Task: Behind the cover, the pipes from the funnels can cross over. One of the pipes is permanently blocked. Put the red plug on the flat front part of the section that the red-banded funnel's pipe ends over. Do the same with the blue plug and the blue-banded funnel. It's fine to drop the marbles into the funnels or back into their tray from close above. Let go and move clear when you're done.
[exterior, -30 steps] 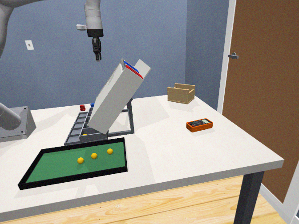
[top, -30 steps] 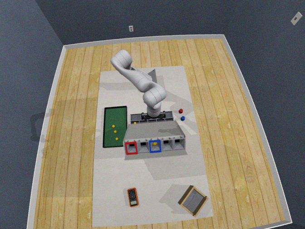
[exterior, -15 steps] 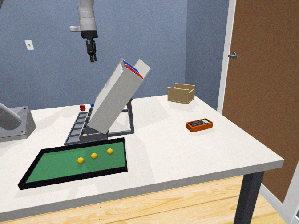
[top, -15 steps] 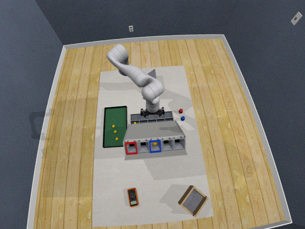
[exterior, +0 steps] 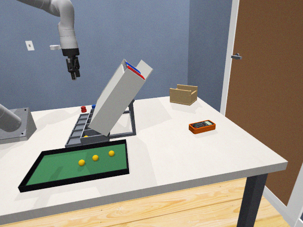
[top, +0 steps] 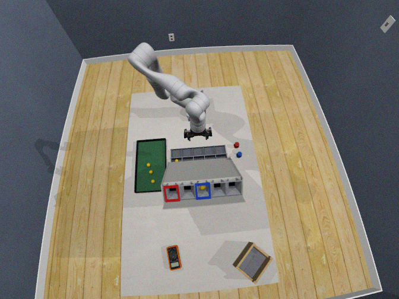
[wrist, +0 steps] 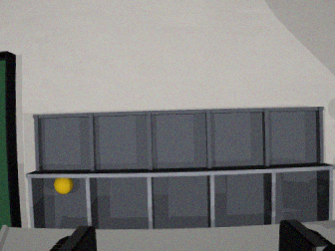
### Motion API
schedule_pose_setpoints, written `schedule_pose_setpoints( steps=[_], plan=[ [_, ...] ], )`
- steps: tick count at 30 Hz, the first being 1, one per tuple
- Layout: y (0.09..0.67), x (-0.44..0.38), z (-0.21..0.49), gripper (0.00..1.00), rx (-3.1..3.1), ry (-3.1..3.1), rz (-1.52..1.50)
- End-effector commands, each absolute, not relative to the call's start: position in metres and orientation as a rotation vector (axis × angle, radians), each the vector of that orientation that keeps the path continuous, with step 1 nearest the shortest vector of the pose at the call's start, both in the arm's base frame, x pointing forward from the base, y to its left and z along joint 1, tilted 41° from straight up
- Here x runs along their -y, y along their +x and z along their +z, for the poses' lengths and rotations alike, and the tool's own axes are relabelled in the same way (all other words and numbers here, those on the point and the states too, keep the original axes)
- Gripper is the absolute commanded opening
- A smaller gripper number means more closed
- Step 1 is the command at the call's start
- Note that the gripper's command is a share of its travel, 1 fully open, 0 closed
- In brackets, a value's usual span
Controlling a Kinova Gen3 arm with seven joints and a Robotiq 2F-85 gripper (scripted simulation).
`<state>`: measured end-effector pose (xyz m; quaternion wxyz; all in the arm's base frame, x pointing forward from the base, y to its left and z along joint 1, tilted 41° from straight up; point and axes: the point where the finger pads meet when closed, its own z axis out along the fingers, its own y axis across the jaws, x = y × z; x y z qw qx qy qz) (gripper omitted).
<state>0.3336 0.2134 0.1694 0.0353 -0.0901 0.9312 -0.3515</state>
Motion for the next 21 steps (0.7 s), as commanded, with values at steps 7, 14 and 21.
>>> schedule_pose_setpoints(
  steps=[7, 14, 21],
  plan=[
    [0.3299, -0.2186, 0.1729, 1.0, -2.843, -0.293, -1.046],
    [0.3299, -0.2186, 0.1729, 1.0, -2.843, -0.293, -1.046],
    [0.3278, -0.2178, 0.1727, 1.0, -2.852, -0.298, -1.056]
  ],
)
